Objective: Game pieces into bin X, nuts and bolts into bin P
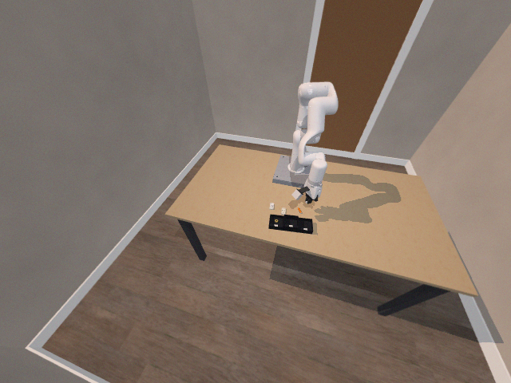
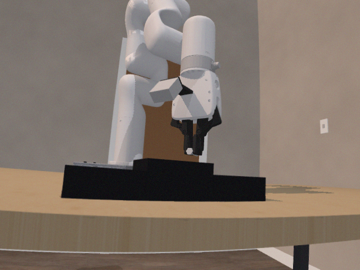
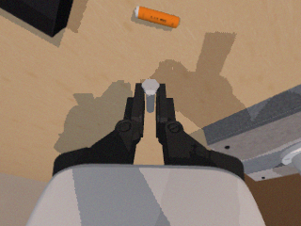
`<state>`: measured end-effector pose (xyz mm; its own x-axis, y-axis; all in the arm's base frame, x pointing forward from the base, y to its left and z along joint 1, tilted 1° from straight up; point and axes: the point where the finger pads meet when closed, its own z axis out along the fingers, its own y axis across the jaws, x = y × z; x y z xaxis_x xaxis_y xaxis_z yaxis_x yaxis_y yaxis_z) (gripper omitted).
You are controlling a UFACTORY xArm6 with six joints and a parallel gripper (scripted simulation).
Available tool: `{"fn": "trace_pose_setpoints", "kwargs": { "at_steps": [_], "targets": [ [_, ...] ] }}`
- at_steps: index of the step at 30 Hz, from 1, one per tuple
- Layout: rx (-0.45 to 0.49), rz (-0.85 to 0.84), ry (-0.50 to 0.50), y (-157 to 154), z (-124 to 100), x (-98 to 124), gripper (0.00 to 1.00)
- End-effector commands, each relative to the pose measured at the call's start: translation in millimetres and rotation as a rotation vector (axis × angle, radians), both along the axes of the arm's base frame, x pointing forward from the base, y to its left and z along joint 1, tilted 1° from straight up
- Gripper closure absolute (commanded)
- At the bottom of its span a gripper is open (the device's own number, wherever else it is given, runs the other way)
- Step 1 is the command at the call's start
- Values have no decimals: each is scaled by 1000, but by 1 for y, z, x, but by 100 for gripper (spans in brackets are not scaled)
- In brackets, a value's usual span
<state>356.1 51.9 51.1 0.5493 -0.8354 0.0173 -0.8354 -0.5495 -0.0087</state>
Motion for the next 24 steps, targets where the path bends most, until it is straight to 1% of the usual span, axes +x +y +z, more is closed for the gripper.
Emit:
{"fn": "trace_pose_setpoints", "kwargs": {
  "at_steps": [1, 14, 16, 24],
  "targets": [
    [1, 0, -3, -11, 1, 9, 100],
    [0, 0, -3, -77, 3, 51, 100],
    [0, 0, -3, -77, 3, 51, 100],
    [-1, 0, -3, -118, 4, 76, 100]
  ]
}}
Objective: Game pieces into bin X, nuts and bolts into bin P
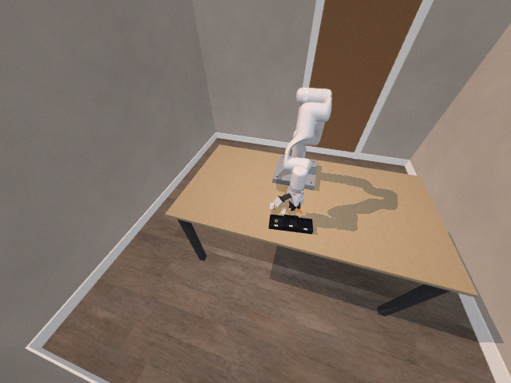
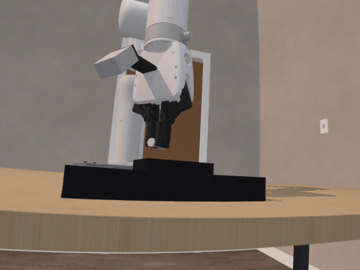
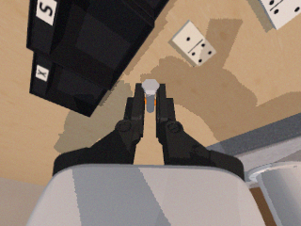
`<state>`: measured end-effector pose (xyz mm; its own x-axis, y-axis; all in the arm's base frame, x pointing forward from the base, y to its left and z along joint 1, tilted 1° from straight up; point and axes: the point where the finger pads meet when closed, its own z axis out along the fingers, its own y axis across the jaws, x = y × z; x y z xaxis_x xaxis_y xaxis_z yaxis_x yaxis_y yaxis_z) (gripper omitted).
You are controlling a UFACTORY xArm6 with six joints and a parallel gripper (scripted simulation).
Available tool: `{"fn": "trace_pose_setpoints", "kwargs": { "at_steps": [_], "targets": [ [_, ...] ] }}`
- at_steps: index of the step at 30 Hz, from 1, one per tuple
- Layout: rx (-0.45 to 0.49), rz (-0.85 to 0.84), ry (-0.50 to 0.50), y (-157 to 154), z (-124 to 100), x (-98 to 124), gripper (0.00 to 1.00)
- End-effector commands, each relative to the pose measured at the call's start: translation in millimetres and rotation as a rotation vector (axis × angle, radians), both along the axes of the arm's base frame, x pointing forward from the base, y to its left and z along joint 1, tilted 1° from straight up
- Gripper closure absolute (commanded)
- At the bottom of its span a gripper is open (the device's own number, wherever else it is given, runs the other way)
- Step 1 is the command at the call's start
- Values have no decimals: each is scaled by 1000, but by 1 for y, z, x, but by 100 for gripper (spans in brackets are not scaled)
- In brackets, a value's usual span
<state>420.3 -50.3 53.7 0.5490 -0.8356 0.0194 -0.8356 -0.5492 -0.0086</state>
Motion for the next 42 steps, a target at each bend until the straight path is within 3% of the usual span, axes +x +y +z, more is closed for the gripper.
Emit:
{"fn": "trace_pose_setpoints", "kwargs": {
  "at_steps": [1, 7, 9, 20, 42],
  "targets": [
    [1, 1, -2, -21, 1, 16, 100],
    [5, -211, -5, -46, 2, 32, 100],
    [5, -211, -5, -46, 2, 32, 100],
    [13, -632, -10, -92, 3, 62, 100],
    [13, -638, -10, -89, 3, 59, 100]
  ]
}}
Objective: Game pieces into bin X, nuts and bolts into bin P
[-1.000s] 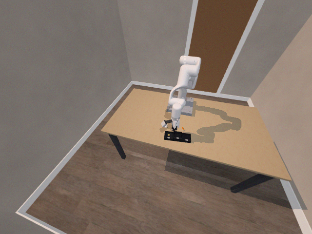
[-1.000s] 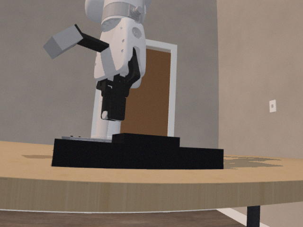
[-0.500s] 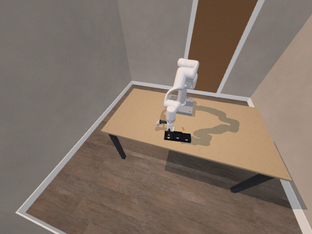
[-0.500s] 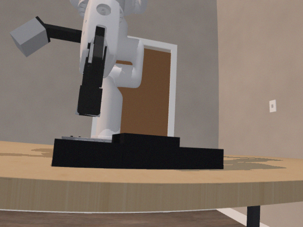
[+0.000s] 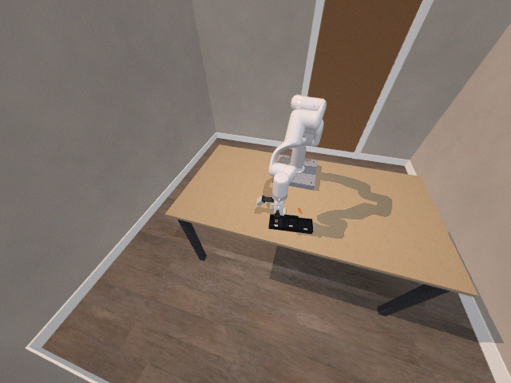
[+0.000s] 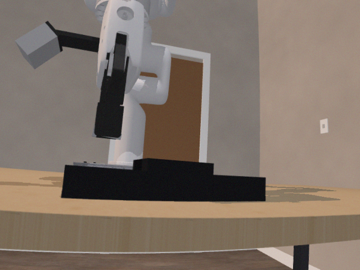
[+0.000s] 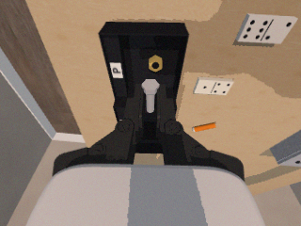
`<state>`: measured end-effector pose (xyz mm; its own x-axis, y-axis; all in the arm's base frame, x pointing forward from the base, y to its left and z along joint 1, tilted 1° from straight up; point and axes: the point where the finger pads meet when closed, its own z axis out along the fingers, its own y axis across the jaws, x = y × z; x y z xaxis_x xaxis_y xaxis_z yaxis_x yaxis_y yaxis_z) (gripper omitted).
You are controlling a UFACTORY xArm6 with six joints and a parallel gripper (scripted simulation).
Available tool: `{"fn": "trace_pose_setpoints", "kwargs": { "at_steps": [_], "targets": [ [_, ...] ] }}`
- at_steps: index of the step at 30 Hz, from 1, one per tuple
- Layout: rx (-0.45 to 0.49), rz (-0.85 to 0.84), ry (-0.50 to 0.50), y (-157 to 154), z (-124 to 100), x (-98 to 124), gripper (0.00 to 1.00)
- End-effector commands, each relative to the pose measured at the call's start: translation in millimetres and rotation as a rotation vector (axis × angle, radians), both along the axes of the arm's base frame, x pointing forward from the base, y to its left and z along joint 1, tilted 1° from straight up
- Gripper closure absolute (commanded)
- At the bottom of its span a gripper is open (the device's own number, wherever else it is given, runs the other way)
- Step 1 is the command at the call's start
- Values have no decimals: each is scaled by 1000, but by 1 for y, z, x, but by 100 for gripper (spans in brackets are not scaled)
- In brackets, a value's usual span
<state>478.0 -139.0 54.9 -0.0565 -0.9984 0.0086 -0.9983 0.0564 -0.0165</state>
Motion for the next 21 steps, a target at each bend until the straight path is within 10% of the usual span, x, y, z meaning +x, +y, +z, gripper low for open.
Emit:
{"fn": "trace_pose_setpoints", "kwargs": {
  "at_steps": [1, 21],
  "targets": [
    [-1, 0, -4, 0, 2, 1, 100],
    [-1, 0, -4, 0, -18, 1, 100]
  ]
}}
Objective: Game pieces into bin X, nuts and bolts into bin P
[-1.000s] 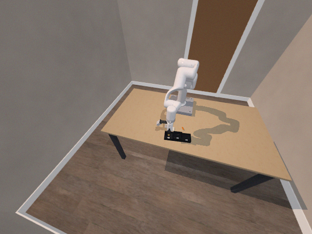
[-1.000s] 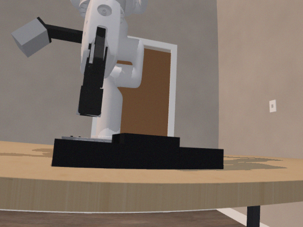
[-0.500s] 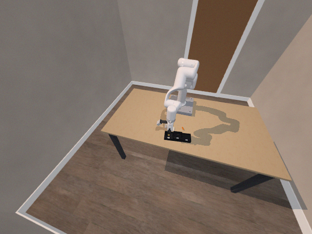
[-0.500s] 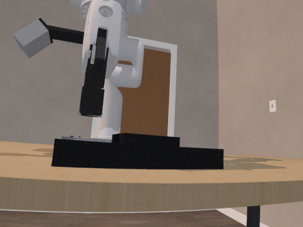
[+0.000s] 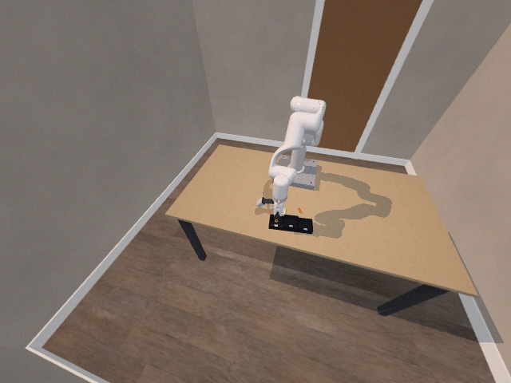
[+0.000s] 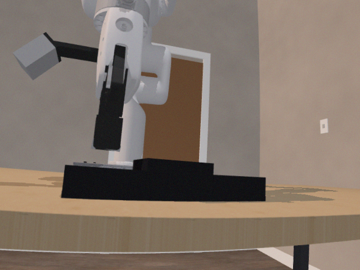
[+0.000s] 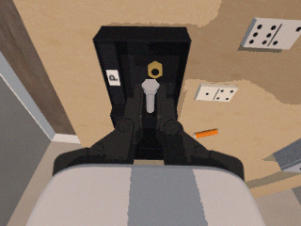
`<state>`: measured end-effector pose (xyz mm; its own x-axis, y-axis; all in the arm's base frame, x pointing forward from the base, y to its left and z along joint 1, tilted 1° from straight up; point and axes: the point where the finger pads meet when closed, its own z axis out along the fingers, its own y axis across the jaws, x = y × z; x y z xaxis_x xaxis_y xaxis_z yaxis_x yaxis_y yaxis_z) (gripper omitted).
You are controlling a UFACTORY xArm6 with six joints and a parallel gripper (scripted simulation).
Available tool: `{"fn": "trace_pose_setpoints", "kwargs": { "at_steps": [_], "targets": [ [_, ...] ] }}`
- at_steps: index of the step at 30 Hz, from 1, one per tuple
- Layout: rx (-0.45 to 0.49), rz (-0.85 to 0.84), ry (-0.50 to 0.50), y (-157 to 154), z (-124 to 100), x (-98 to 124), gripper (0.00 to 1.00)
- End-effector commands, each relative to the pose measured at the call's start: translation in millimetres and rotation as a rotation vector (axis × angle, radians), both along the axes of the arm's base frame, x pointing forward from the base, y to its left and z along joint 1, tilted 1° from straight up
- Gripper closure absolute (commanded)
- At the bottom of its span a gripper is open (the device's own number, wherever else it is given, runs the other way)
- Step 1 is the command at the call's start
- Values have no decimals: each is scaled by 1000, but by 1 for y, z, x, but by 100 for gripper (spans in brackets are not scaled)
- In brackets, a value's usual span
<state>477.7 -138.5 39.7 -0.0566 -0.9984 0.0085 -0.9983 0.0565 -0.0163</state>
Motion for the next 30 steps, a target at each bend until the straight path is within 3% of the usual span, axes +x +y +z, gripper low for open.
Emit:
{"fn": "trace_pose_setpoints", "kwargs": {
  "at_steps": [1, 12, 23, 24, 30],
  "targets": [
    [-1, 0, -5, -1, -5, 2, 100],
    [-1, 0, -5, -1, -26, 2, 100],
    [-1, 0, -5, -1, -26, 2, 100],
    [-1, 0, -5, -1, -26, 2, 71],
    [-1, 0, -5, -1, -26, 2, 71]
  ]
}}
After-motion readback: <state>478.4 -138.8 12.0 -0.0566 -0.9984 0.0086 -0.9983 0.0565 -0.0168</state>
